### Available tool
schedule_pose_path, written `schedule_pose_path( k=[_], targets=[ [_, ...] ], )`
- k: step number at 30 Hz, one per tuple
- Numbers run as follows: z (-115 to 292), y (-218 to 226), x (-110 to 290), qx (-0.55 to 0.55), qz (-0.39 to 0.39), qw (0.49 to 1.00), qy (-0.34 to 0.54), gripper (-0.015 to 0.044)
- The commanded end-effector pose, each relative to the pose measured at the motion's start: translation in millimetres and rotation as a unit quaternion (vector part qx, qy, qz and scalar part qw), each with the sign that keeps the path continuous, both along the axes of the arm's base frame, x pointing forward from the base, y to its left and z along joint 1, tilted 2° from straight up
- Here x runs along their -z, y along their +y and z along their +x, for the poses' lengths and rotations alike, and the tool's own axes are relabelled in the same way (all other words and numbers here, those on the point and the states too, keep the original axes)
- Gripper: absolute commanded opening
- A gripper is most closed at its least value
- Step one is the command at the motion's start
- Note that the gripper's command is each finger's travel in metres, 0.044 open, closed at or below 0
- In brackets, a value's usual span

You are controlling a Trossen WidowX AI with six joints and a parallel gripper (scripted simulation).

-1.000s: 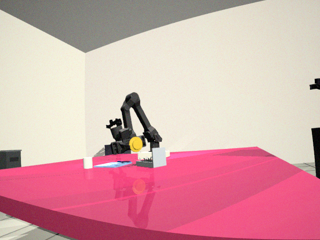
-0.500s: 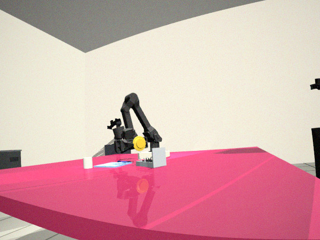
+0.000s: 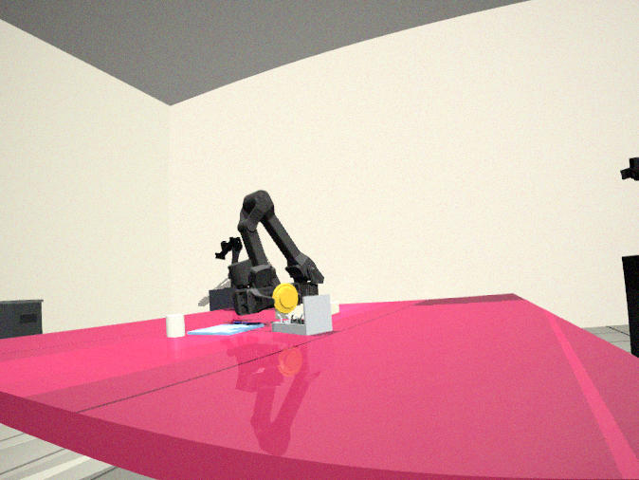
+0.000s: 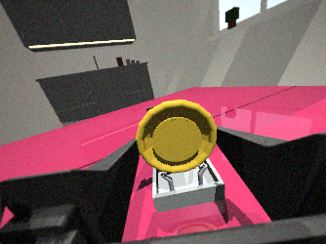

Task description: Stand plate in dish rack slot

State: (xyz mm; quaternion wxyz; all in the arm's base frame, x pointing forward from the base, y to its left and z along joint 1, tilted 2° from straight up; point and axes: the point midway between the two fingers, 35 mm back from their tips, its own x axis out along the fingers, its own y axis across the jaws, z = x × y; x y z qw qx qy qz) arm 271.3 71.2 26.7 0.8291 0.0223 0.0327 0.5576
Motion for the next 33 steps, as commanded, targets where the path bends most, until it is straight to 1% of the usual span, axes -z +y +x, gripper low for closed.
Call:
schedule_pose_path(
  k=[1,8,16,21,33],
  targets=[
    [2.5,1.0,1.6,0.001,-0.004,1.0,-0.006,0.0],
    [7.2,13.4,0.9,-0.002,-0.012,1.0,-0.003,0.0],
    [8.9,17.3,0.6,-0.003,-0.014,1.0,-0.002,0.0],
    [8.5,17.6,21.9,-0.006,-0.018,1.0,0.0,0.0],
    [5.9,17.9,17.7,-0.005,-0.014,1.0,0.008,0.0]
  ],
)
